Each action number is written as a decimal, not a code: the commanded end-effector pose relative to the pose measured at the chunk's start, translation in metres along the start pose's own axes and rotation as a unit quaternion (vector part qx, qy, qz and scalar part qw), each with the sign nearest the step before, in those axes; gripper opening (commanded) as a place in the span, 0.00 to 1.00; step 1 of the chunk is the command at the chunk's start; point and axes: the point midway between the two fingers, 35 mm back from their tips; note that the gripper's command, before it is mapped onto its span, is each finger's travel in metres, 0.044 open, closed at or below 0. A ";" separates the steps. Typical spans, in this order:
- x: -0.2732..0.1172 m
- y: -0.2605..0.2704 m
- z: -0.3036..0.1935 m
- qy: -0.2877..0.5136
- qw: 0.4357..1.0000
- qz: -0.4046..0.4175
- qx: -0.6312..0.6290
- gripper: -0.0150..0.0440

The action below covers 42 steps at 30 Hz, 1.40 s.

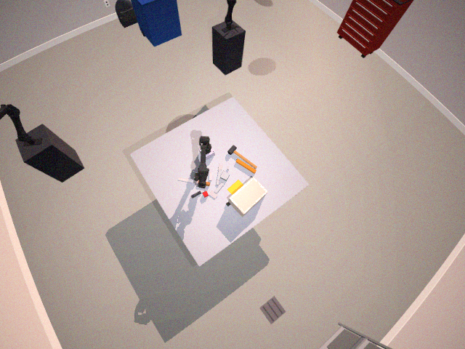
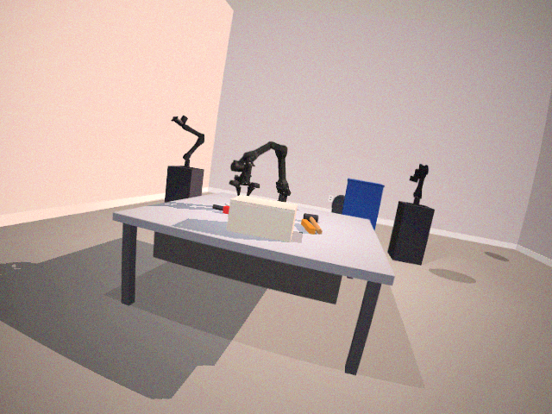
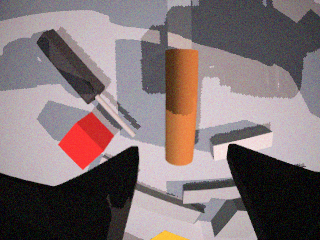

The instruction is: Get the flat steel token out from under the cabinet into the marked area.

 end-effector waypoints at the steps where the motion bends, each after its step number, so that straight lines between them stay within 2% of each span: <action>1: 0.020 -0.002 0.001 -0.001 1.000 -0.007 0.005 0.71; 4: 0.037 -0.003 0.001 -0.001 1.000 -0.008 0.005 0.71; 14: 0.041 -0.004 0.001 -0.001 1.000 -0.008 0.005 0.71; 42: 0.087 -0.005 0.001 -0.001 1.000 -0.008 0.005 0.71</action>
Point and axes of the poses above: the point midway between the two fingers, 35 mm back from their tips, its own x axis out along the fingers, its own y axis across the jaws, z = x × y, and after that the axes turned 9 degrees about -x, right-handed
